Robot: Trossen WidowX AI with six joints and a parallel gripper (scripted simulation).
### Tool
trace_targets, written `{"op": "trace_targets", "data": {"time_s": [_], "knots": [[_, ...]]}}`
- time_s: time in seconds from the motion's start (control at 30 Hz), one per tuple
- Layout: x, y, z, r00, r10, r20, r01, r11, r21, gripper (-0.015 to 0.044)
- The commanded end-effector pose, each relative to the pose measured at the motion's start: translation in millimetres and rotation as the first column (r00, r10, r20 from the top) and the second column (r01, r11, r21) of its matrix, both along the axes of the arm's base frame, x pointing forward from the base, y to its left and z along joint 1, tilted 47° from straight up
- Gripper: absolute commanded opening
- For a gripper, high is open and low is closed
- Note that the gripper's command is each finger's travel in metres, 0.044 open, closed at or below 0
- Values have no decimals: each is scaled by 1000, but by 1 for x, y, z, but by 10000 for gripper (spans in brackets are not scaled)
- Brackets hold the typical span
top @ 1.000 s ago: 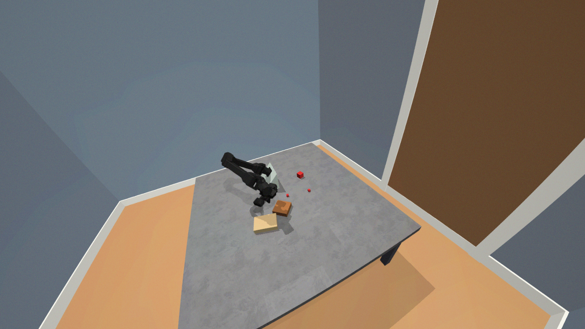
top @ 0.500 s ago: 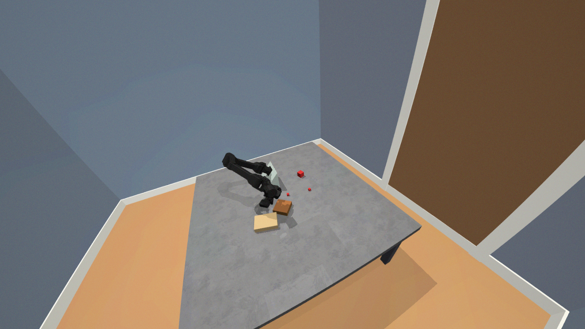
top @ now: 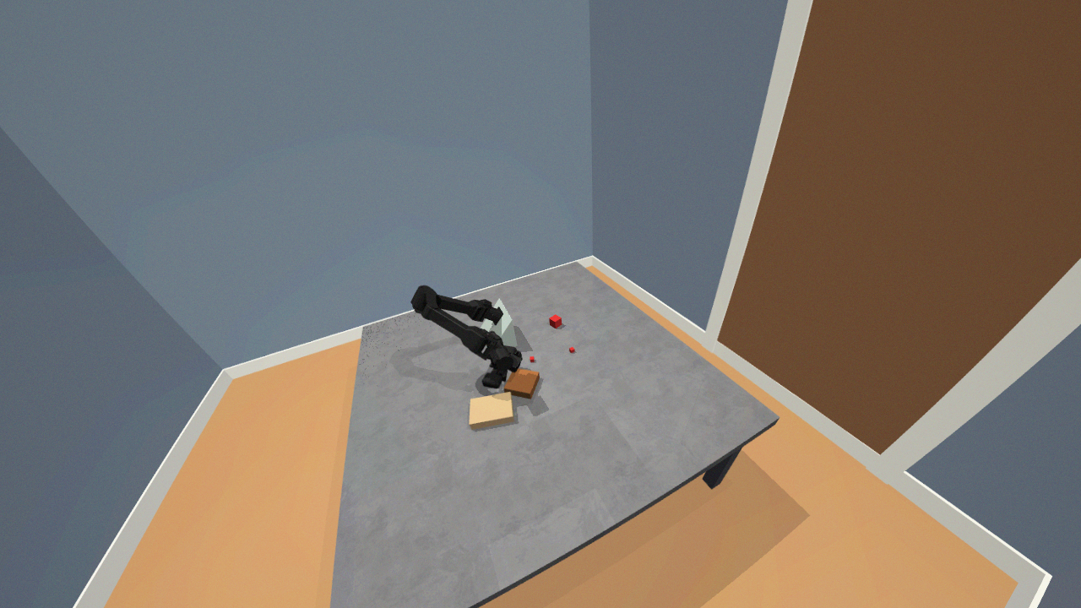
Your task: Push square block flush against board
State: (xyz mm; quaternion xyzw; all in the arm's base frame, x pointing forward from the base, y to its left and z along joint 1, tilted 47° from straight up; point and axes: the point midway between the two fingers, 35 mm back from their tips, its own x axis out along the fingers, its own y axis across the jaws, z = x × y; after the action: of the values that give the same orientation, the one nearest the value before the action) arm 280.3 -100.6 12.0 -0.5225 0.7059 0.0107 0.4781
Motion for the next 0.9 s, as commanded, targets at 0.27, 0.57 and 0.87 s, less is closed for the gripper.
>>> {"op": "trace_targets", "data": {"time_s": [0.27, 0.57, 0.87], "knots": [[9, 5, -5, 1000, -1, 5, 1, 1000, -2, 0], [15, 9, -9, 1000, -1, 5, 1, 1000, -1, 0], [21, 13, -14, 1000, -1, 5, 1, 1000, -1, 0]]}}
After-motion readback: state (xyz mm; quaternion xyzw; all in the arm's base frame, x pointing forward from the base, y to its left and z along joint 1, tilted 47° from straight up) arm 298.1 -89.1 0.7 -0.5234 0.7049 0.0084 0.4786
